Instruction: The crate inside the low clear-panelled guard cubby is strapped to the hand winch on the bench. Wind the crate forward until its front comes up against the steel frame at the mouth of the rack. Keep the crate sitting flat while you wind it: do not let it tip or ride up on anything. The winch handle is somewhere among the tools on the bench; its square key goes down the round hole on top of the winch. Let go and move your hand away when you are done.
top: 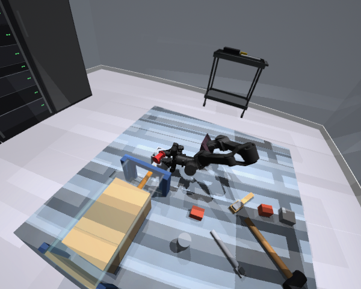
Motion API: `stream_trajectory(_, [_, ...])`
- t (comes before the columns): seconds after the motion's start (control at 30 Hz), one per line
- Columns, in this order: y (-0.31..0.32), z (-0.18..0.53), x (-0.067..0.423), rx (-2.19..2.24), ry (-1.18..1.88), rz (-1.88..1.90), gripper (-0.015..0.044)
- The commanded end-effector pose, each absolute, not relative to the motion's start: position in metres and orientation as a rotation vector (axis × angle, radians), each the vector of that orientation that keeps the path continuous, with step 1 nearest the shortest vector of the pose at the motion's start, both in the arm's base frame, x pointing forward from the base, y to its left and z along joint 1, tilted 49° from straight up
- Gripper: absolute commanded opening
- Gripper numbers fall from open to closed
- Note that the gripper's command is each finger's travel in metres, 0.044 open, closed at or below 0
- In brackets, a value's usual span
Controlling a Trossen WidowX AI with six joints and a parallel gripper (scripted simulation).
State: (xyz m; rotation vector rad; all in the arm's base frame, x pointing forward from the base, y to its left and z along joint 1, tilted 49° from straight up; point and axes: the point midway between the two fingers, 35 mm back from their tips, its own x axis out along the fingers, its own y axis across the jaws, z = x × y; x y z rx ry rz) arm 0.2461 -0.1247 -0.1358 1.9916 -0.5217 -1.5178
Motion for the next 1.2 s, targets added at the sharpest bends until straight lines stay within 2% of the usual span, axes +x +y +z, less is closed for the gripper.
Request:
stream_trajectory(0.0, [-0.1256,-0.1352,0.2466,1.993,-0.534,-1.513,0.024])
stream_trajectory(1.17, [-0.1306,-0.1303,0.2478,1.991,-0.522,-1.517,0.024])
